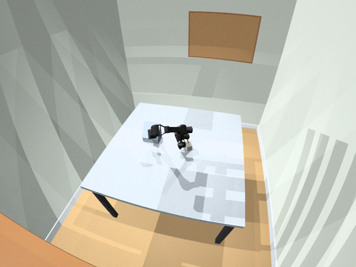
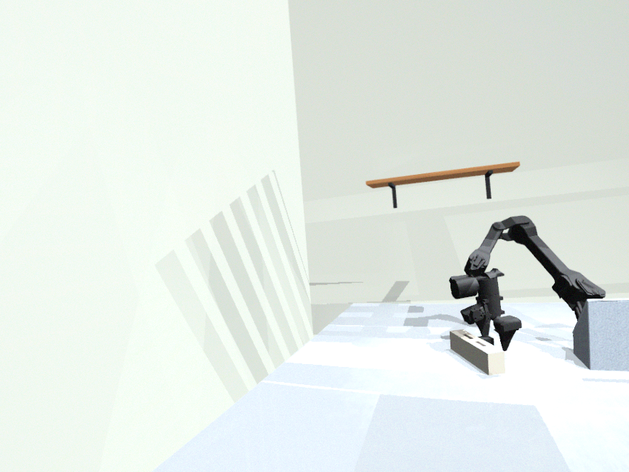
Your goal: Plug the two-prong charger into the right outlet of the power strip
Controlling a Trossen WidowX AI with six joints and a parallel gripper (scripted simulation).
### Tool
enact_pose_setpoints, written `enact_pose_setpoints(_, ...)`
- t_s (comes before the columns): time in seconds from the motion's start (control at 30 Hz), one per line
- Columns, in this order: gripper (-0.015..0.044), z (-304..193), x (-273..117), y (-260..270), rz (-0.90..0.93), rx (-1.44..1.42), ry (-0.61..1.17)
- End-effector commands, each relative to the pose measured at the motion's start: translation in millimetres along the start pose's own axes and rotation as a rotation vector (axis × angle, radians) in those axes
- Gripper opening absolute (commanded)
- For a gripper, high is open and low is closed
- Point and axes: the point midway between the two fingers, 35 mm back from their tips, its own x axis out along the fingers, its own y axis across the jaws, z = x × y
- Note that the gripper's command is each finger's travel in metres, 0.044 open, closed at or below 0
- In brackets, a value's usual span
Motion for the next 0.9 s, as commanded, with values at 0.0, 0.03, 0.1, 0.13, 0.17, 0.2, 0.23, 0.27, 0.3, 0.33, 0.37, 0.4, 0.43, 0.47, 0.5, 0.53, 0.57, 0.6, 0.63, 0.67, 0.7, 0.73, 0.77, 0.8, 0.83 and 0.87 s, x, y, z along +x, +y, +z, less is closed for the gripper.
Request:
enact_pose_setpoints(0.0,0.044,-7,0,-1,-0.003,-0.005,-0.001)
enact_pose_setpoints(0.03,0.044,-8,0,-1,-0.003,-0.005,-0.001)
enact_pose_setpoints(0.1,0.044,-10,1,-1,-0.003,-0.005,-0.001)
enact_pose_setpoints(0.13,0.044,-12,1,-1,-0.003,-0.005,-0.001)
enact_pose_setpoints(0.17,0.044,-13,1,0,-0.003,-0.005,-0.001)
enact_pose_setpoints(0.2,0.044,-14,1,0,-0.003,-0.005,-0.001)
enact_pose_setpoints(0.23,0.044,-15,1,0,-0.003,-0.005,-0.001)
enact_pose_setpoints(0.27,0.044,-17,1,0,-0.003,-0.005,-0.001)
enact_pose_setpoints(0.3,0.044,-18,1,0,-0.003,-0.005,-0.001)
enact_pose_setpoints(0.33,0.044,-19,2,0,-0.003,-0.005,-0.001)
enact_pose_setpoints(0.37,0.044,-20,2,0,-0.003,-0.005,-0.001)
enact_pose_setpoints(0.4,0.044,-21,2,0,-0.003,-0.005,-0.001)
enact_pose_setpoints(0.43,0.044,-23,2,0,-0.003,-0.005,-0.001)
enact_pose_setpoints(0.47,0.044,-24,2,0,-0.003,-0.005,-0.001)
enact_pose_setpoints(0.5,0.044,-25,2,0,-0.003,-0.005,-0.001)
enact_pose_setpoints(0.53,0.044,-26,2,0,-0.003,-0.005,-0.001)
enact_pose_setpoints(0.57,0.044,-28,3,0,-0.003,-0.005,-0.001)
enact_pose_setpoints(0.6,0.044,-29,3,0,-0.003,-0.006,-0.001)
enact_pose_setpoints(0.63,0.044,-30,3,0,-0.003,-0.006,0.0)
enact_pose_setpoints(0.67,0.044,-31,3,0,-0.003,-0.006,0.0)
enact_pose_setpoints(0.7,0.044,-32,3,0,-0.003,-0.006,0.0)
enact_pose_setpoints(0.73,0.044,-33,3,1,-0.003,-0.006,0.0)
enact_pose_setpoints(0.77,0.044,-33,3,1,-0.003,-0.006,0.0)
enact_pose_setpoints(0.8,0.044,-29,2,1,0.001,-0.001,-0.006)
enact_pose_setpoints(0.83,0.044,-28,-1,1,0.002,0.0,-0.029)
enact_pose_setpoints(0.87,0.044,-26,-6,0,0.004,0.001,-0.068)
